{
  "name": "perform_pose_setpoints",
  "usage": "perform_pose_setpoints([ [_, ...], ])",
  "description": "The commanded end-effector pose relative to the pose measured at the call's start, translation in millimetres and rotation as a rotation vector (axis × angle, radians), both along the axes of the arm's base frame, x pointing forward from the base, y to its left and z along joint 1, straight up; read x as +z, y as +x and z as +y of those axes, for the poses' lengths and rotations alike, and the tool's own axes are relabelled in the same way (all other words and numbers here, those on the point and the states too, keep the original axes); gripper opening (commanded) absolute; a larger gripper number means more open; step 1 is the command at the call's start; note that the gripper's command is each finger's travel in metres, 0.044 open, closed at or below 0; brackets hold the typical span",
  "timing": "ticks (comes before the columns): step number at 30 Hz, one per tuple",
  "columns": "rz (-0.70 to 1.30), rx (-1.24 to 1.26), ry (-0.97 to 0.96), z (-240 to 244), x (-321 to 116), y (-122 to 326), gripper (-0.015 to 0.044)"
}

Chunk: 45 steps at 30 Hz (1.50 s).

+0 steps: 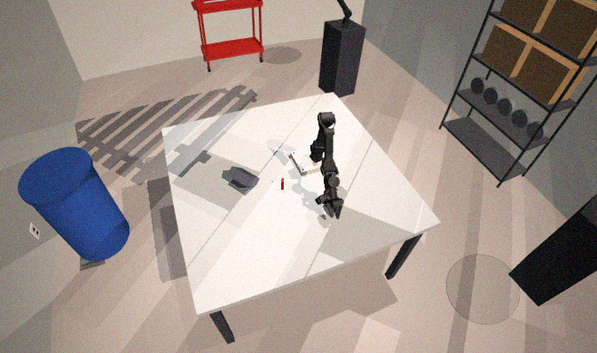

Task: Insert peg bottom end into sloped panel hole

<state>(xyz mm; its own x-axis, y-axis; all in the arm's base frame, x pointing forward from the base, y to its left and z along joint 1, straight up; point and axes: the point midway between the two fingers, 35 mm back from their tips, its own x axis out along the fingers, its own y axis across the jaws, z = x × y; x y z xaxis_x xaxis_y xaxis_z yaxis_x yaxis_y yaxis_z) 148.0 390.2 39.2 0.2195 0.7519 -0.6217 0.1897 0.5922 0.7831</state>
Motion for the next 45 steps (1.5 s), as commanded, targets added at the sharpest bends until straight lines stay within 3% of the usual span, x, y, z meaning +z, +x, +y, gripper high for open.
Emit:
perform_pose_setpoints([
  [1, -0.064, 0.029, -0.024, -1.1, 5.6, 9.0, 0.044],
  [45, -0.632, 0.569, -0.538, -71.4, 5.8, 92.9, 0.044],
])
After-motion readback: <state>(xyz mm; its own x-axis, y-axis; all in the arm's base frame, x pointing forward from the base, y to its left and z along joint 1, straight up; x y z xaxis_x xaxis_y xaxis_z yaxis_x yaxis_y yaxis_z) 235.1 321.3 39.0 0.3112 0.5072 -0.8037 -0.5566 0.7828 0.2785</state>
